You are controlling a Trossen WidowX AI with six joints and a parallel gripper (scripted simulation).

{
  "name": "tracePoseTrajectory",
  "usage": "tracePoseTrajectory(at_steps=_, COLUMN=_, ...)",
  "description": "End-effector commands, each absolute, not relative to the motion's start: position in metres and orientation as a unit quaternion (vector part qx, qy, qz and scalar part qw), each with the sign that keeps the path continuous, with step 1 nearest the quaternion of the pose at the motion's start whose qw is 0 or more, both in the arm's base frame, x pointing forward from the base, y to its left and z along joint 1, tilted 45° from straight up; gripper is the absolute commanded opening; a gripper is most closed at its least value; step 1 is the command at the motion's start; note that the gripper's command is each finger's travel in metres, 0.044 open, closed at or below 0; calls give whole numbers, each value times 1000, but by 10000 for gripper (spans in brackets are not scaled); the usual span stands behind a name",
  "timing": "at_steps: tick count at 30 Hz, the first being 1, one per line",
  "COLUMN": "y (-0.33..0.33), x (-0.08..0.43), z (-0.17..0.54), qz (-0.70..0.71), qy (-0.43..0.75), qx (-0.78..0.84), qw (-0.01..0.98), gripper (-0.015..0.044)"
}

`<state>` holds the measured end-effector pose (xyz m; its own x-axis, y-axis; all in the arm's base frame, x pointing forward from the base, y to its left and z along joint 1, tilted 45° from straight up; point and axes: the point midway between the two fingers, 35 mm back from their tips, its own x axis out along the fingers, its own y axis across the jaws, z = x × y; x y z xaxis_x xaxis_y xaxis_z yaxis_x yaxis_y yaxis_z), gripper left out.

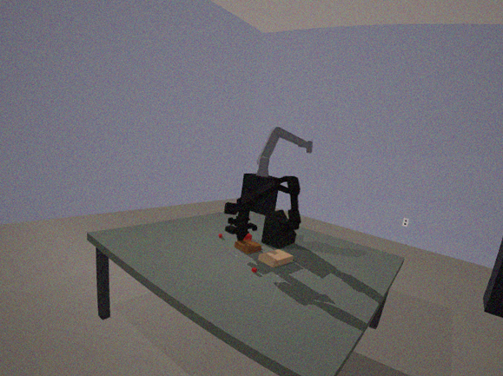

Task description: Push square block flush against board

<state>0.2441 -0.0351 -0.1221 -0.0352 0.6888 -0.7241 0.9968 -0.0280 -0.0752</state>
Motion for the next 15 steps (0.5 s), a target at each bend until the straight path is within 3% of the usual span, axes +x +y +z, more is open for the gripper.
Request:
tracePoseTrajectory(at_steps=1, y=-27, x=243, z=-117, qz=-306, qy=653, qx=648, qw=247, gripper=0)
tracePoseTrajectory(at_steps=15, y=-12, x=244, z=-104, qz=-305, qy=653, qx=648, qw=245, gripper=0)
